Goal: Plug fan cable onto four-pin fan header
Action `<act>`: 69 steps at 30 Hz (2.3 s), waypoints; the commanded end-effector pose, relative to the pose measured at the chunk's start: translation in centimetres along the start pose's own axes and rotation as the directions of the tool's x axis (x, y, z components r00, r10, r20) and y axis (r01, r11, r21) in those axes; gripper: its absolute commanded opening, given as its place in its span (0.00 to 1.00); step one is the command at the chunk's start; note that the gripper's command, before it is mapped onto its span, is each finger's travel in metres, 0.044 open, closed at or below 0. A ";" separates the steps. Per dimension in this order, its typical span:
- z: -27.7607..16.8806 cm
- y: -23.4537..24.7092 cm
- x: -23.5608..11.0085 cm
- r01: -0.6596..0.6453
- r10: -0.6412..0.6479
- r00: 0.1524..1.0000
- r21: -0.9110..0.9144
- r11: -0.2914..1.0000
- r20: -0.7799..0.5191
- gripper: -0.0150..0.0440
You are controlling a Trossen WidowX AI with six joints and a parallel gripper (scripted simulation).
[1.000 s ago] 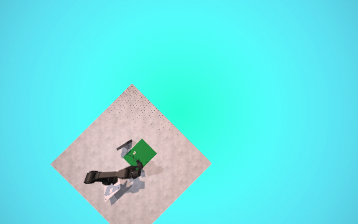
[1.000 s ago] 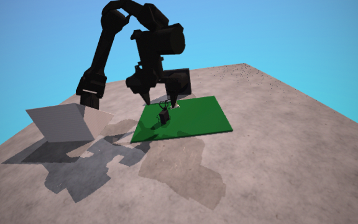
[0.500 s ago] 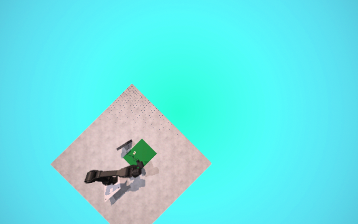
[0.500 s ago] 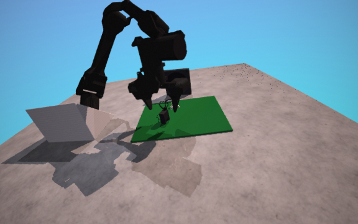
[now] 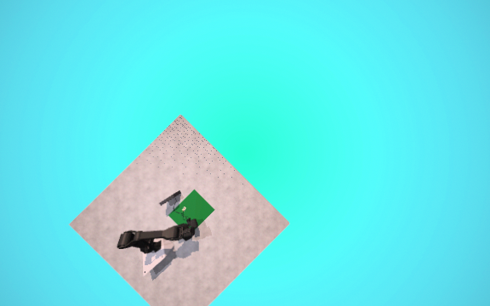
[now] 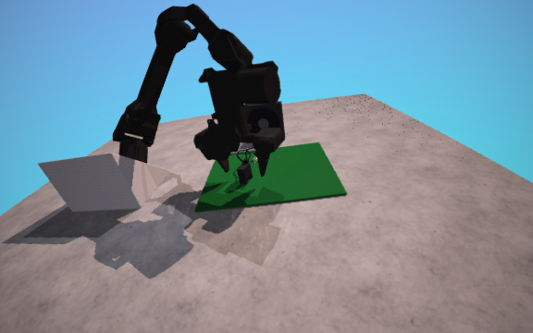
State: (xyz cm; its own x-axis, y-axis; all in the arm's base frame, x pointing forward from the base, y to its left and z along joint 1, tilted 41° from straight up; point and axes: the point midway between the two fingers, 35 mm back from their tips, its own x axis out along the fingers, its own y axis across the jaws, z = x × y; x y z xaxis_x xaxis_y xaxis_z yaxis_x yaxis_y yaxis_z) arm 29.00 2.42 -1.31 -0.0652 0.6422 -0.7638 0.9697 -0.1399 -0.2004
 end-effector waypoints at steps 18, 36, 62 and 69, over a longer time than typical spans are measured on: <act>0.0 -0.2 1.1 0.006 -0.006 1.000 0.001 1.000 -0.001 0.64; 0.1 -0.1 -3.9 0.011 -0.011 1.000 0.008 1.000 -0.004 0.25; -3.4 0.0 -3.8 0.006 -0.008 1.000 -0.644 0.765 0.000 0.25; -4.6 -0.1 -3.9 0.004 -0.007 1.000 -0.808 0.589 0.000 0.25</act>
State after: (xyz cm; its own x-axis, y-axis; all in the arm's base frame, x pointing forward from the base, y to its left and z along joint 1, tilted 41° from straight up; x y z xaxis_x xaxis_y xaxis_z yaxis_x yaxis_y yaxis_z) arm 30.05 2.91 3.89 -0.0773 0.6407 -0.7639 0.8263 0.4699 0.3105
